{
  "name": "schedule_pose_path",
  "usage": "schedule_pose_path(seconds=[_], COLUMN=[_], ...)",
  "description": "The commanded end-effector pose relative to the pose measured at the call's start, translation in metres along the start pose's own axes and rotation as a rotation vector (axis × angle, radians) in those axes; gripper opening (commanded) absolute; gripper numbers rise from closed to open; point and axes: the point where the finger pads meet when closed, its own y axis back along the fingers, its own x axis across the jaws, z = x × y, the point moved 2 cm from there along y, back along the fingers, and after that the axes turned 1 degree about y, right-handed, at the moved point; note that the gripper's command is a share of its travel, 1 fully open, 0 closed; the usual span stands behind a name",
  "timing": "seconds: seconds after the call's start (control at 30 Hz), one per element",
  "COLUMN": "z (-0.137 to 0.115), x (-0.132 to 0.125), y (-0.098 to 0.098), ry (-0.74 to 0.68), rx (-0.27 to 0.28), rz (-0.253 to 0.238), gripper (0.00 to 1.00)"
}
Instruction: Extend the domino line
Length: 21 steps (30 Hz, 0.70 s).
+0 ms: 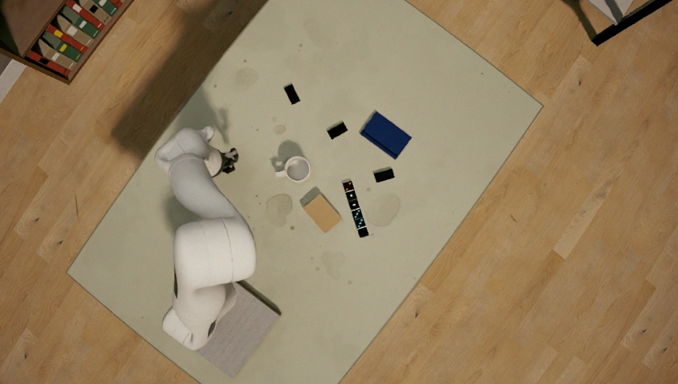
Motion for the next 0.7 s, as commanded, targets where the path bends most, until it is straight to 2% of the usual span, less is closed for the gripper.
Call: schedule_pose_path(seconds=[0.0,0.67], z=[-0.0003,-0.0003], x=[0.0002,0.0002], y=[0.0005,-0.0030], ry=[0.000,0.000], rx=[0.001,0.001], rz=[0.001,0.001], gripper=[0.49,0.49])
